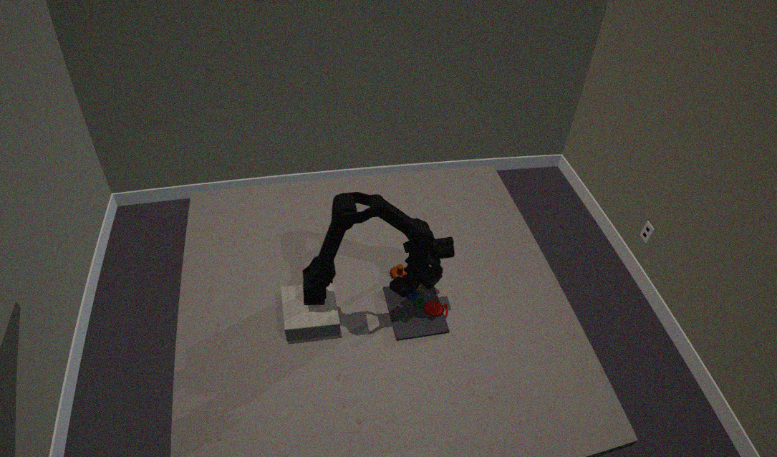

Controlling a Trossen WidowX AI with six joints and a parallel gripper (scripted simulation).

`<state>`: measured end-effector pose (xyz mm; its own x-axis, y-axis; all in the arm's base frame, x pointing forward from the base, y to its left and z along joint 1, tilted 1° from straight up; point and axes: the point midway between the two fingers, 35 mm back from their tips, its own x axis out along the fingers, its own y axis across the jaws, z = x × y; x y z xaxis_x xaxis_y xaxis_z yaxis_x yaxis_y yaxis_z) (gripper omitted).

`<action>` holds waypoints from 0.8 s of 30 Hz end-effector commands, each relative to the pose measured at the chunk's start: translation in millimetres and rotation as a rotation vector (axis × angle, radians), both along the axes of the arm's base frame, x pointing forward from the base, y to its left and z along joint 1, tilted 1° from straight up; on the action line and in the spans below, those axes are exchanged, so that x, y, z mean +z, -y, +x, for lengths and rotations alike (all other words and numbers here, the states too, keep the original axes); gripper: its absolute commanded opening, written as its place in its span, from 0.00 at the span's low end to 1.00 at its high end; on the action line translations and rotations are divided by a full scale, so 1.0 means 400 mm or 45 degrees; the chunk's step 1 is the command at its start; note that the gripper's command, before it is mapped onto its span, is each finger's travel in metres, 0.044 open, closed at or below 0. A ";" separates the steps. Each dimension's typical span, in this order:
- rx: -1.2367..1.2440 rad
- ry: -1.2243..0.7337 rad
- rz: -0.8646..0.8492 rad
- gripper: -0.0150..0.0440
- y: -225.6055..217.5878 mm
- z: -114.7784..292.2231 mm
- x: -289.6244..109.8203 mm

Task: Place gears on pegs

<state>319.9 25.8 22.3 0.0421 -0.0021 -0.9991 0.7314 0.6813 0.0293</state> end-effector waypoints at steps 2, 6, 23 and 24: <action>-0.009 0.000 0.000 0.25 0.000 0.002 -0.004; 0.037 0.000 -0.002 0.43 0.000 0.002 -0.002; 0.251 0.002 -0.010 0.54 0.000 0.001 0.108; 0.251 0.002 -0.010 0.58 0.000 -0.001 0.129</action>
